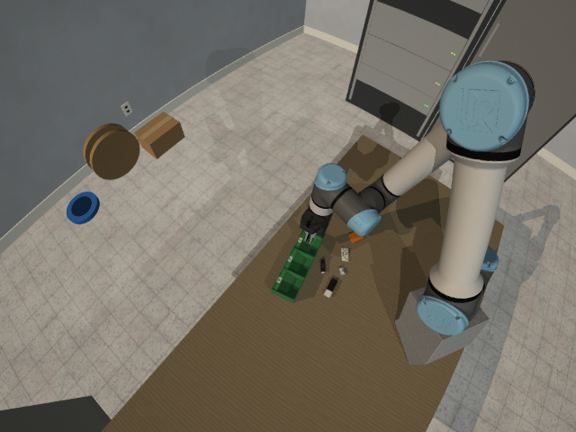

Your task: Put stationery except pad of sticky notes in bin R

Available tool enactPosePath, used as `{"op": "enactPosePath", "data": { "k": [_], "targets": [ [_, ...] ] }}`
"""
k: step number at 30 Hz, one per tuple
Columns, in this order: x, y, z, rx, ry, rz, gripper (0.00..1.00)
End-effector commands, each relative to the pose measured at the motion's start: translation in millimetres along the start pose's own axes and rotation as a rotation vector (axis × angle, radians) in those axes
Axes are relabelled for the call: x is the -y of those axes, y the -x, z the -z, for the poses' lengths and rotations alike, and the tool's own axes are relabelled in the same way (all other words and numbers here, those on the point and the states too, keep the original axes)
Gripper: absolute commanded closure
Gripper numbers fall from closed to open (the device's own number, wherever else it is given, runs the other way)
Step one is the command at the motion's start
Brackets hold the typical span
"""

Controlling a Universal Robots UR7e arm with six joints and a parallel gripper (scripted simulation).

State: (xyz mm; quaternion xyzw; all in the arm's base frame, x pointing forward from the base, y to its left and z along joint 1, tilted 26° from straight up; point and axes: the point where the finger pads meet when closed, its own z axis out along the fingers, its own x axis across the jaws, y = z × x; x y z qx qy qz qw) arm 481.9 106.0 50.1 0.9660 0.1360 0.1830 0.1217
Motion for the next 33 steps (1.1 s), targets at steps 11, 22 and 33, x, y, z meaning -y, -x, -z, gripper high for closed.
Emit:
{"op": "enactPosePath", "data": {
  "k": [11, 22, 33],
  "targets": [
    [0.2, -0.4, 0.4, -0.004, 0.003, -0.408, 0.69],
    [0.2, -0.4, 0.4, -0.006, 0.002, -0.796, 0.69],
    [0.2, -0.4, 0.4, -0.006, 0.007, -1.12, 0.69]
  ]
}}
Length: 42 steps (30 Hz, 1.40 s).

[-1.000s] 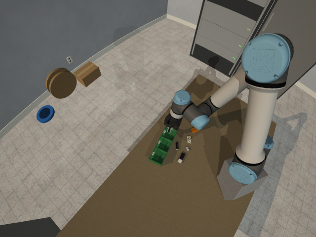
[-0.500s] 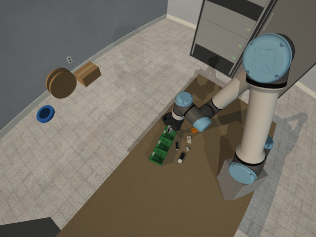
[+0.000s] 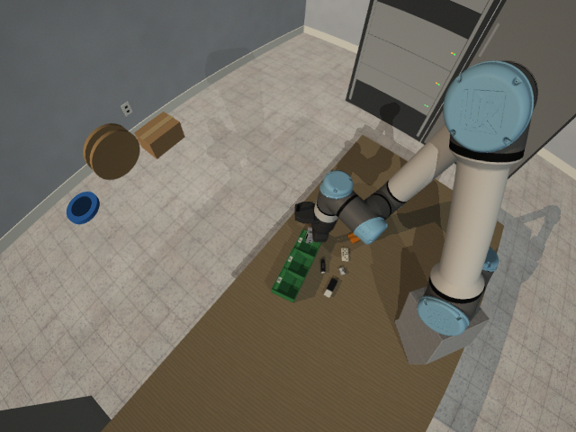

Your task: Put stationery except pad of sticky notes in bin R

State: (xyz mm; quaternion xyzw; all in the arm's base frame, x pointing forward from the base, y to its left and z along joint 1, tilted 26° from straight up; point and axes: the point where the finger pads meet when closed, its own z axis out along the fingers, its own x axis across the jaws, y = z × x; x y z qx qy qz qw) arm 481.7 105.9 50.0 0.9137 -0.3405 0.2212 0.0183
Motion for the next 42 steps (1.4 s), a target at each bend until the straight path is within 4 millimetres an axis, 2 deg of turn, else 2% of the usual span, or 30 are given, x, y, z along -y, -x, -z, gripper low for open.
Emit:
{"op": "enactPosePath", "data": {
  "k": [1, 8, 12, 36, 42],
  "targets": [
    [0.5, -0.2, 0.4, -0.006, 0.009, -0.157, 0.69],
    [0.5, -0.2, 0.4, -0.012, 0.021, -0.349, 0.69],
    [0.6, -0.2, 0.4, -0.012, 0.021, -0.349, 0.69],
    [-0.8, -0.6, -58.2, -0.012, 0.021, -0.349, 0.69],
    [-0.8, -0.6, -59.0, -0.012, 0.021, -0.349, 0.69]
  ]
}}
